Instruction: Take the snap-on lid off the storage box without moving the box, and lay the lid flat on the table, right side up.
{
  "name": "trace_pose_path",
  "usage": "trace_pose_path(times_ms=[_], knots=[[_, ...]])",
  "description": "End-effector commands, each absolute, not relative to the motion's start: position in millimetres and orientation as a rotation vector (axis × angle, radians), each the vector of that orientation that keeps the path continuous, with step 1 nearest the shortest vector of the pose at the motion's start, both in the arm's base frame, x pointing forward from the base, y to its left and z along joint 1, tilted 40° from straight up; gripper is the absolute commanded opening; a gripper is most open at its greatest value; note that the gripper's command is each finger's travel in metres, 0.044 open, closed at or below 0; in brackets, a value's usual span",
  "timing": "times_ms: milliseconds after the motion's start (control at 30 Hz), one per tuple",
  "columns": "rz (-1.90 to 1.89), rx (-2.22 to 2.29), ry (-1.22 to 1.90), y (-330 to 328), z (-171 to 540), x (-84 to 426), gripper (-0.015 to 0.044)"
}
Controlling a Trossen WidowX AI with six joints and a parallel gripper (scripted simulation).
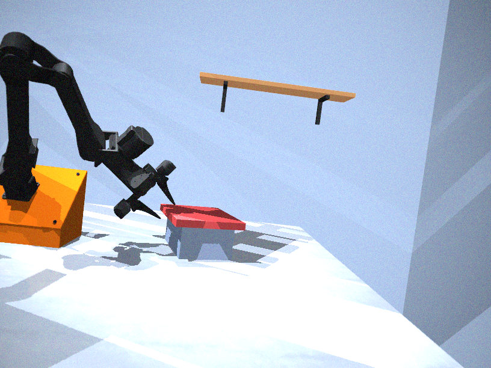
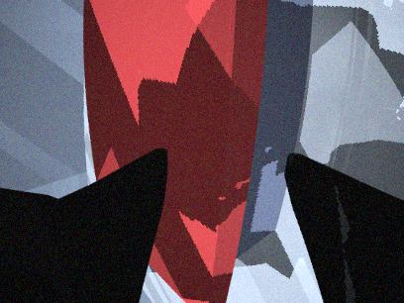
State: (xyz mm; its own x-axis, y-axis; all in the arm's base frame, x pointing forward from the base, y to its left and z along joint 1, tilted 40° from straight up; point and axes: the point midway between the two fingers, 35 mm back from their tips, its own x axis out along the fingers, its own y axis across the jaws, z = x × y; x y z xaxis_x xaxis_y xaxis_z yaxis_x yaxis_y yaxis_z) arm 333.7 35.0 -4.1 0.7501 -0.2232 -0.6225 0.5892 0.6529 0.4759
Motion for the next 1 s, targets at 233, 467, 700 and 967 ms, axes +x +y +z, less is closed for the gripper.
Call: trace_pose_path(times_ms=[233,467,700,967], knots=[[-0.479,0.724,0.552,32.3,-12.7,344.5,0.0235],[-0.479,0.724,0.552,32.3,-12.7,344.5,0.0188],[-0.479,0.724,0.552,32.3,-12.7,344.5,0.0142],[-0.479,0.724,0.552,32.3,-12.7,344.5,0.0049]])
